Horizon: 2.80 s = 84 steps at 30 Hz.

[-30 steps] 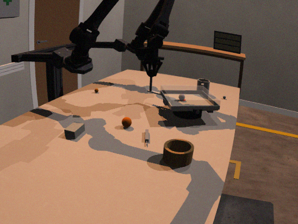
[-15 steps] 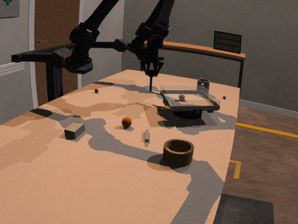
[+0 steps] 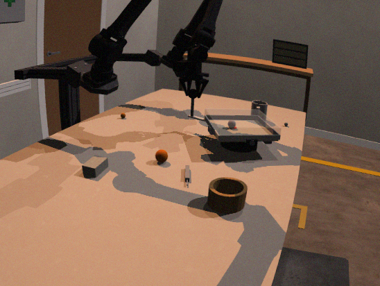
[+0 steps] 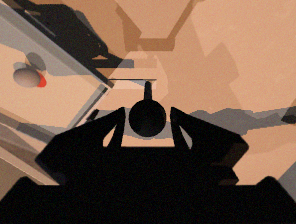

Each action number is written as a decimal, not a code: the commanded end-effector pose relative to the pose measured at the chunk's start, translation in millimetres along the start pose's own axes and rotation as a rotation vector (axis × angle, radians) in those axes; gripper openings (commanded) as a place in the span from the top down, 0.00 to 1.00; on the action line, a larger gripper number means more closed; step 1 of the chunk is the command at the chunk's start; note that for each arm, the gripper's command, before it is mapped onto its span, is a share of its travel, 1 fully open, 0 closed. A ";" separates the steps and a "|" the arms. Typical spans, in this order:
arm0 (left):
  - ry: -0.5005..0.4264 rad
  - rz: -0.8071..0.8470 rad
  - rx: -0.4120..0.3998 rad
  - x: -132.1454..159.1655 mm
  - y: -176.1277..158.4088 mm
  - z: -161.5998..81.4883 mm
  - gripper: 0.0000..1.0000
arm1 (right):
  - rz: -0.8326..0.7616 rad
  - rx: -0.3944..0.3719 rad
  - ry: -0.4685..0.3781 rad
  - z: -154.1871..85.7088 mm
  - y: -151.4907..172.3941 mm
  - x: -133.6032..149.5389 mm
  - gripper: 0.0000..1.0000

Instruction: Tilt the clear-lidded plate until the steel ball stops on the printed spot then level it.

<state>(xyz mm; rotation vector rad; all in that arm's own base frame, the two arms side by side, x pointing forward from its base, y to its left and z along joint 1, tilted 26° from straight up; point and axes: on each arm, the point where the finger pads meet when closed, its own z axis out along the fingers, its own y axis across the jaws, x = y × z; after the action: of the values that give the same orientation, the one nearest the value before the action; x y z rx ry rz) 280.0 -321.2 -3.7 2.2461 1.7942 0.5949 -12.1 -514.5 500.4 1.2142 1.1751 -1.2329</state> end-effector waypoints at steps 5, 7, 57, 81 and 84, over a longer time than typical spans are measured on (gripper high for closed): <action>0.003 0.015 0.008 -6.3 1.7 4.5 0.43 | -0.009 0.018 -0.066 -3.5 -10.5 -45.0 0.00; 0.003 0.015 0.009 -6.3 1.7 4.5 0.43 | -0.009 0.018 -0.066 -3.5 -10.5 -45.0 0.00; -0.027 -0.020 -0.025 -11.7 16.6 -61.2 0.43 | -0.009 0.018 -0.066 -3.5 -10.5 -45.0 0.00; -0.015 -0.007 -0.012 -10.7 9.7 -66.5 0.43 | -0.009 0.018 -0.066 -3.5 -10.5 -45.0 0.00; -0.015 -0.007 -0.012 -10.7 9.7 -66.5 0.00 | -0.009 0.018 -0.066 -3.5 -10.5 -45.0 0.00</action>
<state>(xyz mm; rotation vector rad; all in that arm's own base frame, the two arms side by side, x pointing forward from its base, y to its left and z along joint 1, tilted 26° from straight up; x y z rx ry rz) 253.3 -325.3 44.4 2.2637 1.7966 0.5960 -12.1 -514.5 500.4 1.2142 1.1751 -1.2329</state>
